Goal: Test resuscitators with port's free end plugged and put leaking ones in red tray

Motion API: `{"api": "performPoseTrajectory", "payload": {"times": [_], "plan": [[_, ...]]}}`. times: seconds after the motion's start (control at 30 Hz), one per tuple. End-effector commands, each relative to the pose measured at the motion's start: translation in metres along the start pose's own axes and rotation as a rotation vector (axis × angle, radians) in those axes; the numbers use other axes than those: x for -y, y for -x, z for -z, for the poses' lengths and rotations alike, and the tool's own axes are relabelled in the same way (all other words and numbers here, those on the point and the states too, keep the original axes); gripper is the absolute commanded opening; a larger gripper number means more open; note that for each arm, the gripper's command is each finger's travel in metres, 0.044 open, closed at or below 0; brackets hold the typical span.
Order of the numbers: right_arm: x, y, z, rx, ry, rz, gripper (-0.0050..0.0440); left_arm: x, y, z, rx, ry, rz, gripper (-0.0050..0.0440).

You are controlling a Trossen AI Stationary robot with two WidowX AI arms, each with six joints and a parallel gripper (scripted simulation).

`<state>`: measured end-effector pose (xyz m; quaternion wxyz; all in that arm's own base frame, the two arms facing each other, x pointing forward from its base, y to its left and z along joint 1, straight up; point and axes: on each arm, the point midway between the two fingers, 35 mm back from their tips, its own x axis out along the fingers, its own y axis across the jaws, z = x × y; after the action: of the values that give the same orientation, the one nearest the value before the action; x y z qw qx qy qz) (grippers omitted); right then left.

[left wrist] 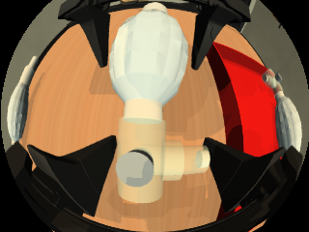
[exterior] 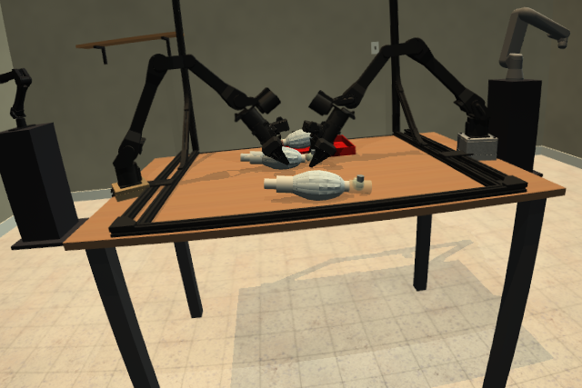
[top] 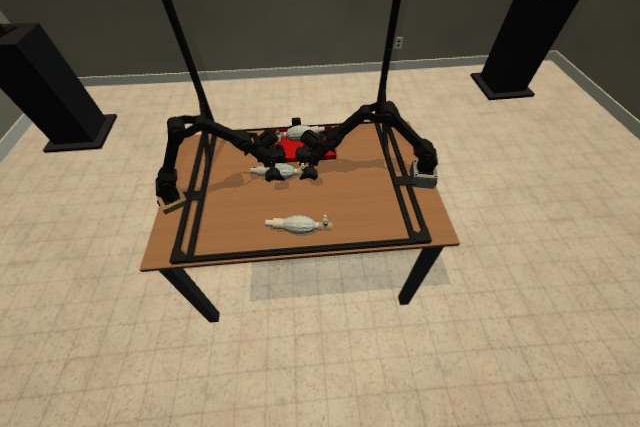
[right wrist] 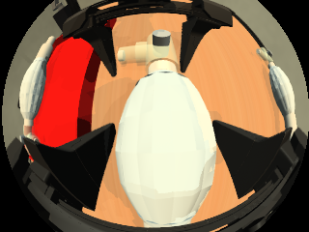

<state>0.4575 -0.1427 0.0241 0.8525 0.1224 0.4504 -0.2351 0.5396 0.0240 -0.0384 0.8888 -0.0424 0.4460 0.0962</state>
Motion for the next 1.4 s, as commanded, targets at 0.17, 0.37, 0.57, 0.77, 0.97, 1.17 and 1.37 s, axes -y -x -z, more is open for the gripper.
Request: {"api": "performPoseTrajectory", "payload": {"times": [0.17,0.37,0.57,0.77,0.97,1.17,1.37], "plan": [[-0.0001,0.0001,0.0000,0.001,0.000,0.000,0.0440,-0.0002,-0.0001,-0.0001,0.001,0.001,-0.001,0.0000],[-0.0001,0.0001,0.0000,0.001,0.000,0.000,0.0440,-0.0002,-0.0001,-0.0001,0.001,0.001,-0.001,0.0000],[-0.0001,0.0001,0.0000,0.001,0.000,0.000,0.0440,-0.0002,-0.0001,-0.0001,0.001,0.001,-0.001,0.0000],[-0.0004,0.0003,-0.0005,0.003,-0.001,-0.002,0.0440,-0.0002,-0.0004,0.0009,-0.002,0.000,-0.002,0.0000],[-0.0004,0.0003,-0.0005,0.003,-0.001,-0.002,0.0440,-0.0002,-0.0004,0.0009,-0.002,0.000,-0.002,0.0000],[-0.0004,0.0003,-0.0005,0.003,-0.001,-0.002,0.0440,-0.0002,-0.0004,0.0009,-0.002,0.000,-0.002,0.0000],[-0.0004,0.0002,-0.0003,0.002,0.000,-0.001,0.0000,-0.0002,0.0004,-0.0003,0.000,0.001,-0.001,0.0000]]}}
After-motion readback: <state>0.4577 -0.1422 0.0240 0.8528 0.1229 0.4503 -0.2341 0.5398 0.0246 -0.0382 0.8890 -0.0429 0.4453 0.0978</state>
